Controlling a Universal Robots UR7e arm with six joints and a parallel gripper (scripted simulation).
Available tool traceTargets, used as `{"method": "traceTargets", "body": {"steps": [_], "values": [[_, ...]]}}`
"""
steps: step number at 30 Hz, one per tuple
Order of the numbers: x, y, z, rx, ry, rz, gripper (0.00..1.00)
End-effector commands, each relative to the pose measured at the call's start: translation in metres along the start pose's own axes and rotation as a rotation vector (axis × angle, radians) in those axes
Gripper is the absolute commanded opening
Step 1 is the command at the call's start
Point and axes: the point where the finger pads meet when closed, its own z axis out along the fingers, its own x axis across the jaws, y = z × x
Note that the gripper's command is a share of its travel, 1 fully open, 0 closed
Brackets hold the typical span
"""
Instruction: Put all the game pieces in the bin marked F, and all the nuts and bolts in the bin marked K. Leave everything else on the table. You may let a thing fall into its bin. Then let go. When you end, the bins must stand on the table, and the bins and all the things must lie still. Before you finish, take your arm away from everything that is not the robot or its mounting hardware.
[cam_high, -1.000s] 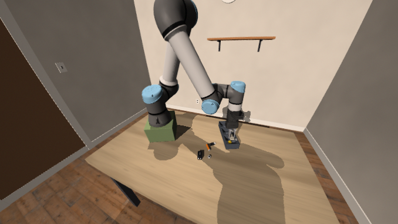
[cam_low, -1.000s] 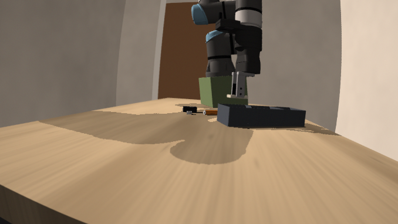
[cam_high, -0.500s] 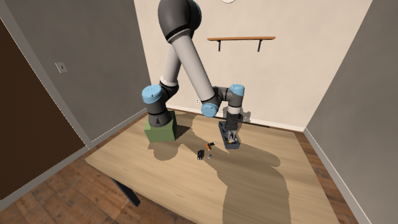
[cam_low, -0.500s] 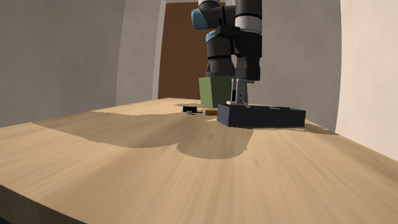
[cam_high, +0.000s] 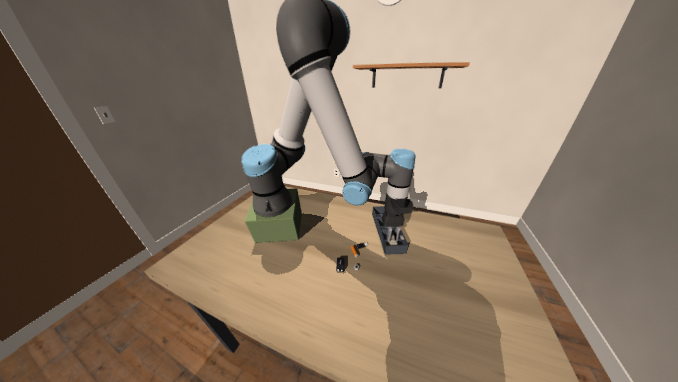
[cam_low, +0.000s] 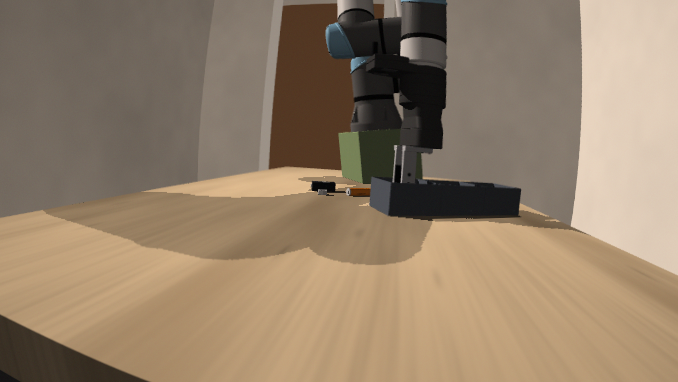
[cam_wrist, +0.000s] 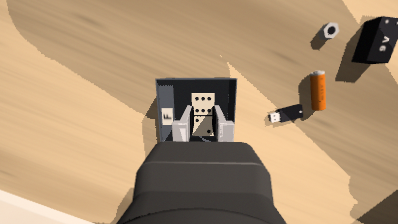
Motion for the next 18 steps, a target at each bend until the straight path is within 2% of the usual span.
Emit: {"method": "traceTargets", "body": {"steps": [1, 7, 8, 18], "values": [[-0.0003, 0.0000, -0.0002, 0.001, -0.002, 0.000, 0.49], [0.0000, 0.0001, -0.0002, 0.001, -0.002, 0.000, 0.49], [0.0000, 0.0001, -0.0002, 0.001, -0.002, 0.000, 0.65], [-0.0001, 0.0001, -0.0002, 0.001, -0.002, 0.000, 0.65]]}}
